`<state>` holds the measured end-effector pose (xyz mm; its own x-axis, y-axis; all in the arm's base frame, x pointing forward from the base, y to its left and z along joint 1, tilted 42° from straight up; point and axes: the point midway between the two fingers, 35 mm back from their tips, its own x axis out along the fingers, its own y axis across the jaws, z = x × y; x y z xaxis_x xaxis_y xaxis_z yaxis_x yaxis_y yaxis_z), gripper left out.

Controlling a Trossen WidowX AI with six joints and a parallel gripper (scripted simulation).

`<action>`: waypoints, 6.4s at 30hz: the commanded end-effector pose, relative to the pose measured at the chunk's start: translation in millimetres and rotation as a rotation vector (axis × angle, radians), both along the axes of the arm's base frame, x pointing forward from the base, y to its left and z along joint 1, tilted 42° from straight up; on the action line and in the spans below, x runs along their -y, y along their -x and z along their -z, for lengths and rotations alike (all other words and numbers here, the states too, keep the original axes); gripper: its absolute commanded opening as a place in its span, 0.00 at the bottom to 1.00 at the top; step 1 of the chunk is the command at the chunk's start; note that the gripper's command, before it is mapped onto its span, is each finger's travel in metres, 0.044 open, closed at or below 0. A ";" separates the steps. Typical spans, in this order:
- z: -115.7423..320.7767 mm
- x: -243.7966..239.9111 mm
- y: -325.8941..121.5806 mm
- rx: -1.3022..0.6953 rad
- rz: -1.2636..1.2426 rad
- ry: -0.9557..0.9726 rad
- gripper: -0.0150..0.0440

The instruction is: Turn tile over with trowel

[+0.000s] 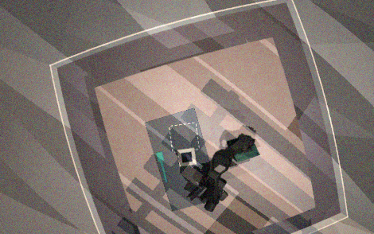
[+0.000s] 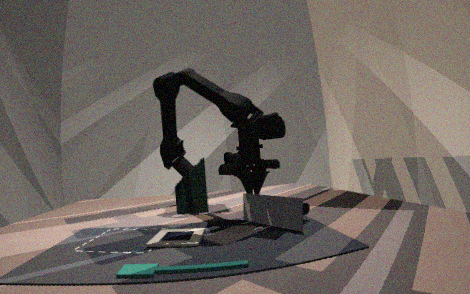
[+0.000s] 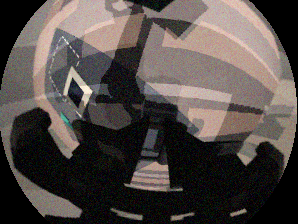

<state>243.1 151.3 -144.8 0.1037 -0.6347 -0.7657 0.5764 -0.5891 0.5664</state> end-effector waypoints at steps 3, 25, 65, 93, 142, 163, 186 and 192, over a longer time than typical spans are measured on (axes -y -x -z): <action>-5.2 8.3 -7.0 0.007 0.001 0.006 0.42; -25.9 30.1 -28.0 0.008 0.001 0.009 0.42; -1.1 -25.0 16.6 0.006 0.001 0.003 0.42; -2.9 -25.0 15.6 0.009 -0.008 0.003 0.39; -4.7 -27.1 9.2 0.107 0.112 -0.019 0.71; -13.3 -33.5 -18.9 0.569 0.675 -0.102 0.71; -24.5 -36.3 -49.5 1.068 1.290 -0.187 0.71; -27.7 -36.5 -57.2 1.198 1.447 -0.208 0.71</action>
<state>295.9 188.8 -117.6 0.1102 -0.6242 -0.7734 -0.9196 -0.3593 0.1590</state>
